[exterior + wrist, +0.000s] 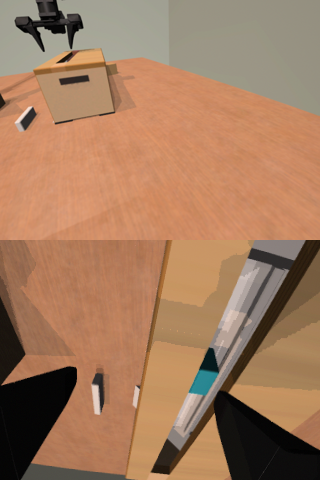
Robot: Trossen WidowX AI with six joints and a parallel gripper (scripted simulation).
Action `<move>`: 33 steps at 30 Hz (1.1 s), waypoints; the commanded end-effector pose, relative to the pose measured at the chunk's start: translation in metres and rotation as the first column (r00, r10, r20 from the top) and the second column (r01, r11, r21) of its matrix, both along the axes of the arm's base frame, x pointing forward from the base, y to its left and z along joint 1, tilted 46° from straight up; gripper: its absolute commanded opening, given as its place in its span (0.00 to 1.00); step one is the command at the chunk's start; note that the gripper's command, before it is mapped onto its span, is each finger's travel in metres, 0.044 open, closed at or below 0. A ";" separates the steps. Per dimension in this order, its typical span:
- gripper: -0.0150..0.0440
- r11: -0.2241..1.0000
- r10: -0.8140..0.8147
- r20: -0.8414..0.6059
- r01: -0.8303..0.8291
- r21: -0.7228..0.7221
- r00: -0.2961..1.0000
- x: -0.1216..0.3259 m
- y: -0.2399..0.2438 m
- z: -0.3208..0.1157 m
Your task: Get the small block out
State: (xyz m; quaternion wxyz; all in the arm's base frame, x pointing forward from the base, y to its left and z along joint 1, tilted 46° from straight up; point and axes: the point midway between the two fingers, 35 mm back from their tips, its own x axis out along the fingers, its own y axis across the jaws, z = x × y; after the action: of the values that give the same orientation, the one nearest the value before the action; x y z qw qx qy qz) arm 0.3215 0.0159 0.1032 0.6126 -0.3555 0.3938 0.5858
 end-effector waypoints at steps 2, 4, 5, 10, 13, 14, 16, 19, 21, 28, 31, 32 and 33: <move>0.93 1.000 -0.003 -0.003 0.003 0.004 1.000 0.000 0.007 -0.007; 0.93 1.000 -0.003 -0.003 0.003 0.004 1.000 0.000 0.009 -0.009; 0.93 1.000 -0.003 -0.003 0.003 0.004 1.000 0.000 0.010 -0.010; 0.93 1.000 -0.003 -0.003 0.003 0.004 1.000 0.000 0.016 -0.016; 0.93 1.000 -0.003 -0.003 0.003 0.005 1.000 0.000 0.020 -0.019; 0.93 1.000 -0.003 -0.003 0.003 0.005 1.000 -0.001 0.021 -0.020; 0.93 1.000 -0.003 -0.003 0.003 0.005 1.000 -0.001 0.023 -0.023; 0.93 1.000 -0.003 -0.003 0.003 0.005 1.000 -0.001 0.027 -0.026; 0.93 1.000 -0.003 -0.003 0.003 0.006 1.000 -0.001 0.029 -0.028; 0.93 1.000 -0.003 -0.003 0.003 0.007 1.000 -0.003 0.038 -0.036; 0.93 1.000 -0.002 -0.003 0.003 0.007 1.000 -0.003 0.041 -0.039; 0.93 1.000 -0.002 -0.003 0.002 0.007 1.000 -0.004 0.043 -0.040; 0.93 1.000 -0.002 -0.003 0.002 0.008 1.000 -0.004 0.044 -0.041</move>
State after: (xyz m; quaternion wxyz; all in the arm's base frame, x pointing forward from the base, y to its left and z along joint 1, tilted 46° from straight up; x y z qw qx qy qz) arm 0.3193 0.0549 0.0666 0.6134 -0.3547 0.3926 0.5864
